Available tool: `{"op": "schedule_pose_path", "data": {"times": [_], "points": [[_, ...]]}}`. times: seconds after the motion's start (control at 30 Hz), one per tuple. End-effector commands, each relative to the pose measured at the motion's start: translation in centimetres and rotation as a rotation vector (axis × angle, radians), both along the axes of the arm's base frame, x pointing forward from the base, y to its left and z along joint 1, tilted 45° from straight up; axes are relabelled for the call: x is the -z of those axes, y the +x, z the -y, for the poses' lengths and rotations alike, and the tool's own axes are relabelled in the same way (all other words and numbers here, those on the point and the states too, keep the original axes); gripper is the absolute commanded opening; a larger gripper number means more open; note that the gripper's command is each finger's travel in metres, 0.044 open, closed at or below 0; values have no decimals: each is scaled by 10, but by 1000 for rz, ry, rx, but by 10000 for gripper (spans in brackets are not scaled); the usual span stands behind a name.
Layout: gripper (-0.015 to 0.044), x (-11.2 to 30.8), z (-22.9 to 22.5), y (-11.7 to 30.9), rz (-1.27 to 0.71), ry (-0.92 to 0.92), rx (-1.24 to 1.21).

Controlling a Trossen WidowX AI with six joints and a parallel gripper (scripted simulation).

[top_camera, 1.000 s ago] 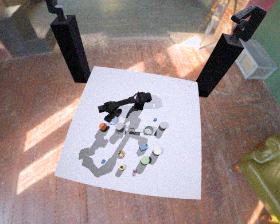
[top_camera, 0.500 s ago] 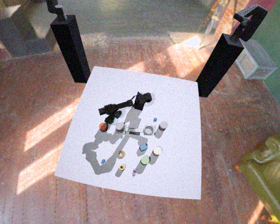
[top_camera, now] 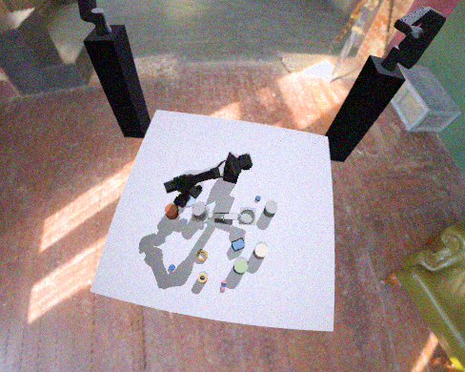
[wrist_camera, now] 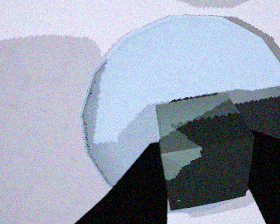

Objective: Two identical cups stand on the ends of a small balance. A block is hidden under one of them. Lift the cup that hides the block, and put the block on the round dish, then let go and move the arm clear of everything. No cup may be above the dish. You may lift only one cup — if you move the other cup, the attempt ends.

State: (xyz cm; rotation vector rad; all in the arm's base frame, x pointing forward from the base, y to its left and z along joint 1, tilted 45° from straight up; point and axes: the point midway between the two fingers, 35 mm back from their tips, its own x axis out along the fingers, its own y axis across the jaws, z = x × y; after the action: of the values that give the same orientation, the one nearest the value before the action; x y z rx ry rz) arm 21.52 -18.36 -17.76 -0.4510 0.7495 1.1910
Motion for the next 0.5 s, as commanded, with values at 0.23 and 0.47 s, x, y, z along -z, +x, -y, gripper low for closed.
{"op": "schedule_pose_path", "data": {"times": [0.23,0.47], "points": [[210,0,0,0,0,0,0],[394,0,0,0,0,0,0]]}}
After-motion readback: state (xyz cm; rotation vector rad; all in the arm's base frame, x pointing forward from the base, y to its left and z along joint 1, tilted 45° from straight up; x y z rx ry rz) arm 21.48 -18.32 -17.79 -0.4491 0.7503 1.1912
